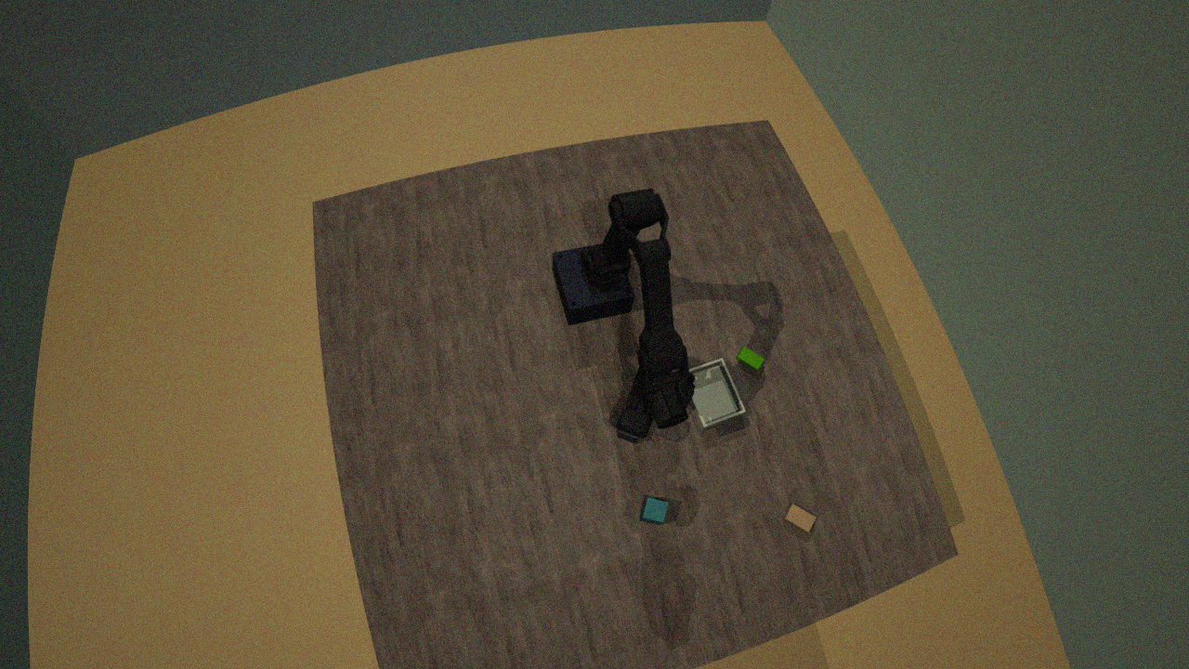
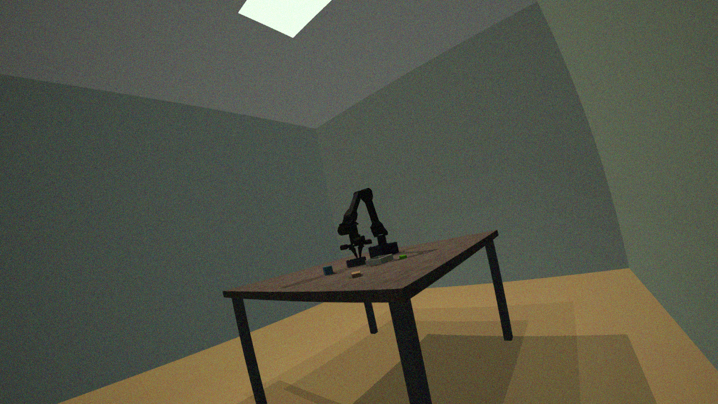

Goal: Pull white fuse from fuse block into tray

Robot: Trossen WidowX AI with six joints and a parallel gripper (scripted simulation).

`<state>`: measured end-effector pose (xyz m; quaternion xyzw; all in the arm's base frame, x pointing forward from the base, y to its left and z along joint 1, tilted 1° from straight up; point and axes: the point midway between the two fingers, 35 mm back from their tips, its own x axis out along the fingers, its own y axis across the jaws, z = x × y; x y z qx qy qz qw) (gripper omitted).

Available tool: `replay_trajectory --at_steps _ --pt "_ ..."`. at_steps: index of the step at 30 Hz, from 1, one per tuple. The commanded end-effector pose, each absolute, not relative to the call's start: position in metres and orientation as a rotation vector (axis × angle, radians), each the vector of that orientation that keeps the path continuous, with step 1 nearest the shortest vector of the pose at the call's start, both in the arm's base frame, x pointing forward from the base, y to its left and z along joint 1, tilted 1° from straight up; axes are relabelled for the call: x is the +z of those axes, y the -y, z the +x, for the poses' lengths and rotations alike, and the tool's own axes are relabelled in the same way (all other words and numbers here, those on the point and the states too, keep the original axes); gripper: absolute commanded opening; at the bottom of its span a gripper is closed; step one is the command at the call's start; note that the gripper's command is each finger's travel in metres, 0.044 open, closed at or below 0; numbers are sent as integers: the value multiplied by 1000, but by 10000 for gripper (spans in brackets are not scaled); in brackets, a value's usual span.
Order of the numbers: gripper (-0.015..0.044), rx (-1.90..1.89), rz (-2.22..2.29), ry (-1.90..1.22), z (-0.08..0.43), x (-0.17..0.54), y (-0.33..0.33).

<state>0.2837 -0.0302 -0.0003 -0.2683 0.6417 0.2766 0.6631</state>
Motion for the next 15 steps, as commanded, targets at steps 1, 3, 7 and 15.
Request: replay_trajectory --at_steps 1,3,7,15 --pt "50 625 -606 -1450 284 0 30" --pt "37 625 -606 -1450 284 0 30" --pt "10 625 -606 -1450 284 0 30" --pt "0 625 -606 -1450 284 1 30"
